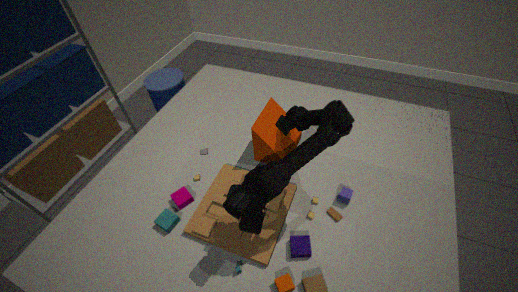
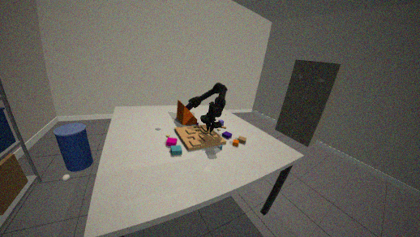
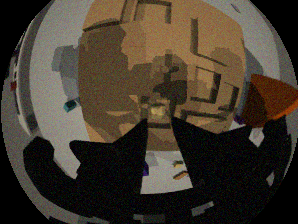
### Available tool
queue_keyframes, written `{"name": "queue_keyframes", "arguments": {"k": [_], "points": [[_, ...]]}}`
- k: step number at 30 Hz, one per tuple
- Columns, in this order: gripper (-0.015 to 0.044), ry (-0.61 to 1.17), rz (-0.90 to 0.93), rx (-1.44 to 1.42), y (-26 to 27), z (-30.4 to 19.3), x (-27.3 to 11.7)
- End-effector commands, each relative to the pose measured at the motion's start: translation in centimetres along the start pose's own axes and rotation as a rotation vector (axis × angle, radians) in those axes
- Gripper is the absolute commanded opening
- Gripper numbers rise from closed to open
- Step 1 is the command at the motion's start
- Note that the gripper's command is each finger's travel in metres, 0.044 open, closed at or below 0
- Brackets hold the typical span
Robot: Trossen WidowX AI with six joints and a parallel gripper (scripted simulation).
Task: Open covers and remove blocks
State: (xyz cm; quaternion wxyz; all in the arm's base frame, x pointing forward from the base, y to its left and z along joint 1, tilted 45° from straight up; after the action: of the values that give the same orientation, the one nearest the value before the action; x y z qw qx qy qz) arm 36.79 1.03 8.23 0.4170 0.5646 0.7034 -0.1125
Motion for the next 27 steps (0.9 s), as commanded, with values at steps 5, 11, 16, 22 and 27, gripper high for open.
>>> {"name": "queue_keyframes", "arguments": {"k": [5,11,16,22,27], "points": [[0.0144,0.005,0.002,0.004,0.0,0.0,0.7],[0.0144,0.005,0.002,0.004,0.0,-0.1,1.3],[0.0144,0.006,0.002,0.004,0.0,-0.1,1.8],[0.0144,0.006,0.002,0.004,0.0,-0.1,2.1],[0.0144,0.006,0.002,0.004,0.0,-0.1,2.2]]}}
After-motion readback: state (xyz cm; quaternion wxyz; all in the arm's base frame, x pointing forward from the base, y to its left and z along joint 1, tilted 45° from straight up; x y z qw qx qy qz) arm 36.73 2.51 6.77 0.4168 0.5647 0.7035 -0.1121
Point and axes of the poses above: the point midway between the two fingers, 35 mm back from their tips, its own x axis out along the fingers, its own y axis across the jaws, z = x × y, the point moved 8 cm from there along -x, back along the fingers, and after that the axes turned 15 degrees about -x, right-handed, at the moved point
